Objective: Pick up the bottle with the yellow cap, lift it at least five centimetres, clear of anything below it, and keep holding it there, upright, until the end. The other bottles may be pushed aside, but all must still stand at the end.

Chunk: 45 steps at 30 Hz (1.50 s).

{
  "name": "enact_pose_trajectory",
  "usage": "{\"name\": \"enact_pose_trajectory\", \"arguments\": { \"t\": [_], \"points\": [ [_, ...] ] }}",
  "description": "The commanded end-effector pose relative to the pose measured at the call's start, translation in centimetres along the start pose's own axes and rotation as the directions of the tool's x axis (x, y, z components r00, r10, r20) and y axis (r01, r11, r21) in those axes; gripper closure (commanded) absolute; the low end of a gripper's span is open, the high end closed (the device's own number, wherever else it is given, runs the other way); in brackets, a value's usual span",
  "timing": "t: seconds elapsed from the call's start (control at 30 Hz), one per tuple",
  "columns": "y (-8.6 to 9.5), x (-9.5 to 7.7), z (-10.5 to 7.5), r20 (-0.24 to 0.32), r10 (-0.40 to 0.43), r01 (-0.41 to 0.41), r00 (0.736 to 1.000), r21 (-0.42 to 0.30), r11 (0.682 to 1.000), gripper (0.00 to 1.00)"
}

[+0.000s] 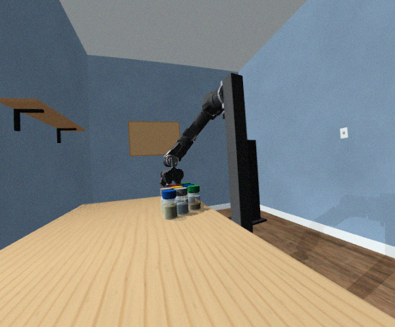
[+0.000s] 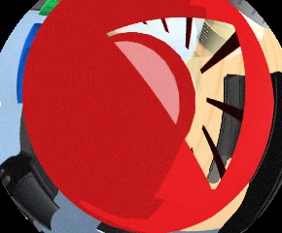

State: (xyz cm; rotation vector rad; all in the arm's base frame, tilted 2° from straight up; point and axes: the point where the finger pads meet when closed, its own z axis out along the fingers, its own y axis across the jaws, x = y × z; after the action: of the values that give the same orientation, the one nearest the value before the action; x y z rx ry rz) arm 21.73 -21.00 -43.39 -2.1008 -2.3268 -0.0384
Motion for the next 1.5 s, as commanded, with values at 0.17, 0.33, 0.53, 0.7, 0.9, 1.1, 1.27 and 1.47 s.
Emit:
{"name": "enact_pose_trajectory", "arguments": {
  "t": [0.17,0.33,0.53,0.7,0.9,1.1,1.27,1.47],
  "points": [
    [0.1,1.4,0.0,-0.009,0.0,-0.001,1.0,-0.002,1.0,0.55],
    [0.1,1.6,0.0,-0.009,0.001,-0.001,1.0,-0.002,1.0,0.55],
    [0.1,1.9,-0.1,-0.007,0.0,-0.001,1.0,-0.003,1.0,0.55],
    [0.1,2.8,-0.1,-0.008,-0.001,0.001,1.0,-0.001,1.0,0.55],
    [0.1,3.1,-0.1,-0.008,-0.001,0.001,1.0,0.0,1.0,0.55],
    [0.2,3.4,-0.1,-0.006,0.0,0.0,1.0,-0.005,1.0,0.55],
    [0.1,4.2,-0.1,-0.008,-0.002,0.002,1.0,0.001,1.0,0.55],
    [0.0,4.6,0.0,-0.009,-0.003,0.003,1.0,0.003,1.0,0.55]
  ]
}}
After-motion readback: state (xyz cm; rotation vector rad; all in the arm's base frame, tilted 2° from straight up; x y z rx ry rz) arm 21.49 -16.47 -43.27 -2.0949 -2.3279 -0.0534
